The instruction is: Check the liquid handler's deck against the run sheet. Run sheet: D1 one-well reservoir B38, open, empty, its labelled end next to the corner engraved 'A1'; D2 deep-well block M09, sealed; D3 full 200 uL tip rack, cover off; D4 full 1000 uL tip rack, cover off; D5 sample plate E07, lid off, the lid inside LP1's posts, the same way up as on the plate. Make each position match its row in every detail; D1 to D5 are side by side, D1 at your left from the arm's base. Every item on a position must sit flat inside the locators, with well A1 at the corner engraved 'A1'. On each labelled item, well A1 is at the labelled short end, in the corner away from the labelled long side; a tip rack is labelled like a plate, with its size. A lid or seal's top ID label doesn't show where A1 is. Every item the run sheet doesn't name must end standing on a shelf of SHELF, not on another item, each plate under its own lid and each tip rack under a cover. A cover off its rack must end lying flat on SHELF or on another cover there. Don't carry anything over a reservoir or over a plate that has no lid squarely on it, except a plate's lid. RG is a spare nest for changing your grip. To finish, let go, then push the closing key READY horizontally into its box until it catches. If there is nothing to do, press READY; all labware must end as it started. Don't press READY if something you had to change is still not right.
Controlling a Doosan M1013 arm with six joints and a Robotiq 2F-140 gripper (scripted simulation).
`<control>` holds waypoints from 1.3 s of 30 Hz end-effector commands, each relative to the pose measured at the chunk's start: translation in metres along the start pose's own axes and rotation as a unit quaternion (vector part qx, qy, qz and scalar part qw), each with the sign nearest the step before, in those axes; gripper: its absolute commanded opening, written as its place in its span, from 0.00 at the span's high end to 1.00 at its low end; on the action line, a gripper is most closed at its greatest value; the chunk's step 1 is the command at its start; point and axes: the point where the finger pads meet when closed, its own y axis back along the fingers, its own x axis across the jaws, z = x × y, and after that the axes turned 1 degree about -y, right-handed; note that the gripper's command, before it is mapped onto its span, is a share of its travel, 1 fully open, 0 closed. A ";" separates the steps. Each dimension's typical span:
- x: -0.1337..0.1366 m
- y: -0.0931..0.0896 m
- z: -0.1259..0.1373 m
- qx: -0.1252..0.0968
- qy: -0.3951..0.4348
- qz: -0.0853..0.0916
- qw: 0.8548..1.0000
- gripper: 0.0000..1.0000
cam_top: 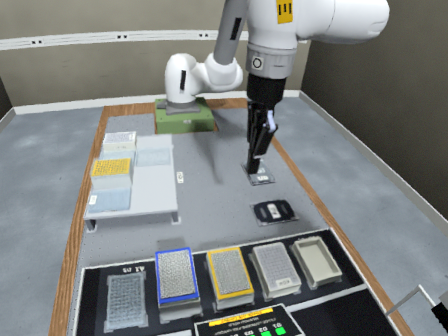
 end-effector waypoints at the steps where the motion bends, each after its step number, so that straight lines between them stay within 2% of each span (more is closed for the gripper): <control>1: 0.001 0.002 -0.024 0.002 0.000 -0.001 1.000 0.90; 8: 0.000 0.002 -0.059 0.002 0.000 -0.001 1.000 0.90; 11: 0.000 0.002 -0.064 0.002 0.000 -0.001 1.000 0.90; 39: -0.001 0.003 -0.063 0.002 0.001 0.000 1.000 0.90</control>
